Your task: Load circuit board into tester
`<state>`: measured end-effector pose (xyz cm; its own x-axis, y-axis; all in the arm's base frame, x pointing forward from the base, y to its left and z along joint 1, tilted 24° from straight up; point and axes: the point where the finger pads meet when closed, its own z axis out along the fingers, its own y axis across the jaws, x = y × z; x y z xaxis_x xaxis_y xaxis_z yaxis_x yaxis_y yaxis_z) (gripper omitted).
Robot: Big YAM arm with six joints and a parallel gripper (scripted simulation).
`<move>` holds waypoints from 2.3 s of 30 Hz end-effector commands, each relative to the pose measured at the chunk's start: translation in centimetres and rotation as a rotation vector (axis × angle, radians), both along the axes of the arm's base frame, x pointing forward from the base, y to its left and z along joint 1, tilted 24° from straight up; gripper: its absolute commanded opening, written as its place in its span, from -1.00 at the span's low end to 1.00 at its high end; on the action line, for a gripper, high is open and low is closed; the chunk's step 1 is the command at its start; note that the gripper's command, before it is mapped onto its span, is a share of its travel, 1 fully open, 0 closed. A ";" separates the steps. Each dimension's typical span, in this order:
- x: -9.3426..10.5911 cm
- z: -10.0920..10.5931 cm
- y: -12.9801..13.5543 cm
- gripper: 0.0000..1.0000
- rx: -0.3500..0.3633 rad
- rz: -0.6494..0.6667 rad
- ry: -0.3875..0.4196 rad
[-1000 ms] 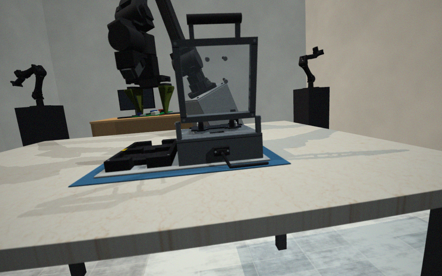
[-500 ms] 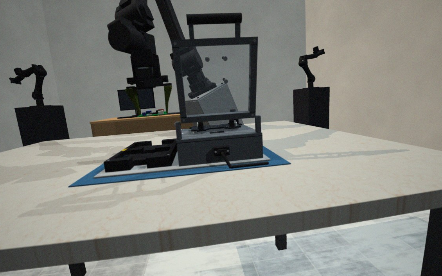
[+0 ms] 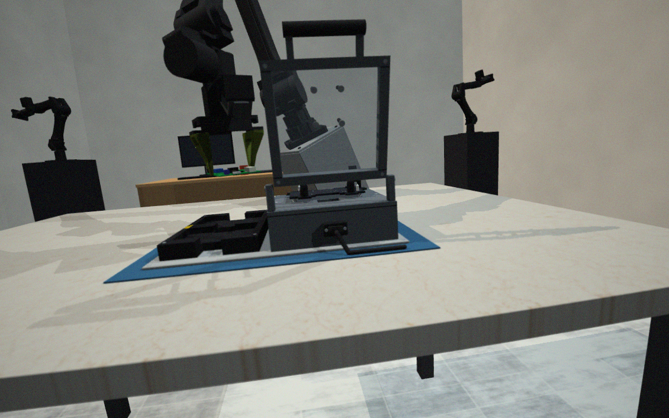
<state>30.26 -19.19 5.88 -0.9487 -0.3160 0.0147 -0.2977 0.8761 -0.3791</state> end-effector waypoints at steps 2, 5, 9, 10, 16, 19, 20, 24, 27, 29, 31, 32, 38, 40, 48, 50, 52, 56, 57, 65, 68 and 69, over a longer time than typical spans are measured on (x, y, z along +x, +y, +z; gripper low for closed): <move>1.8 1.9 -0.3 0.45 -0.037 0.147 0.012; 1.8 1.9 -0.3 0.45 -0.043 0.191 0.030; 1.7 1.9 -0.3 0.45 -0.055 0.279 0.066; 1.7 1.9 -0.3 0.45 -0.058 0.300 0.075; 1.7 1.9 -0.3 0.45 -0.075 0.423 0.125; 1.7 1.9 -0.3 0.45 -0.080 0.462 0.141; 1.7 1.9 -0.3 0.45 -0.080 0.462 0.141; 1.7 1.9 -0.3 0.45 -0.090 0.537 0.172; 1.7 1.9 -0.3 0.45 -0.097 0.590 0.194; 1.7 1.9 -0.3 0.45 -0.102 0.624 0.208; 1.7 1.9 -0.3 0.45 -0.106 0.657 0.221; 1.7 1.9 -0.3 0.45 -0.108 0.673 0.228; 1.7 1.8 -0.3 0.45 -0.116 0.733 0.253; 1.7 1.8 -0.3 0.45 -0.120 0.761 0.264; 1.7 1.8 -0.3 0.45 -0.133 0.861 0.306; 1.7 1.8 -0.3 0.45 -0.136 0.882 0.314; 1.7 1.8 -0.3 0.45 -0.139 0.902 0.323; 1.7 1.8 -0.3 0.45 -0.141 0.921 0.331; 1.7 1.8 -0.3 0.45 -0.142 0.930 0.334; 1.7 1.8 -0.3 0.45 -0.150 0.989 0.359; 1.7 1.8 -0.3 0.45 -0.152 1.006 0.366; 1.7 1.8 -0.3 0.45 -0.153 1.011 0.368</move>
